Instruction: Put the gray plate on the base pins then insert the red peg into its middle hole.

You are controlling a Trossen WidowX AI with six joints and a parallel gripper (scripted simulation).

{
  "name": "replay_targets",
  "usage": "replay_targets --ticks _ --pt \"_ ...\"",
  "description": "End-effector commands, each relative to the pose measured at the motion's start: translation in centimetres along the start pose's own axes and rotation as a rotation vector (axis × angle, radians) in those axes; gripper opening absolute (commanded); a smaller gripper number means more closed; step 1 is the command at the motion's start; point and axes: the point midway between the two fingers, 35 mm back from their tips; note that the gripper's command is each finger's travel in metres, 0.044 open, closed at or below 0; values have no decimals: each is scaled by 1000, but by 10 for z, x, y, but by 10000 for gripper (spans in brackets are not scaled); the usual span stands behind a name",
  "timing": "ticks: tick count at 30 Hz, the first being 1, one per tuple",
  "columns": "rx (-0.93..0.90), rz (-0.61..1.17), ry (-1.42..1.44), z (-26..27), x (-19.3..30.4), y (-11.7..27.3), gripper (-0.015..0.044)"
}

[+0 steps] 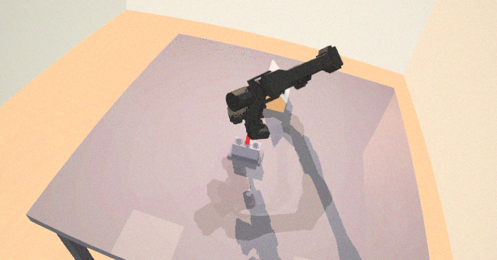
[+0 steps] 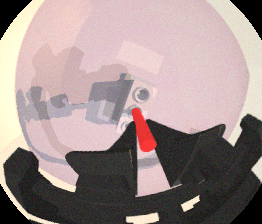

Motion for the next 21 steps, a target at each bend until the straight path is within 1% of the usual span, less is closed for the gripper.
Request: replay_targets --ticks 1,21 --pt "0 0 0 0 0 0 0" --pt "2 0 4 0 1 -2 0"
Point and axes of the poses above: the point midway between the two fingers, 35 mm back from their tips, its own y axis back along the fingers, its own z axis across the jaws, x = y × z, and after that the axes turned 5 degrees about y, right-handed
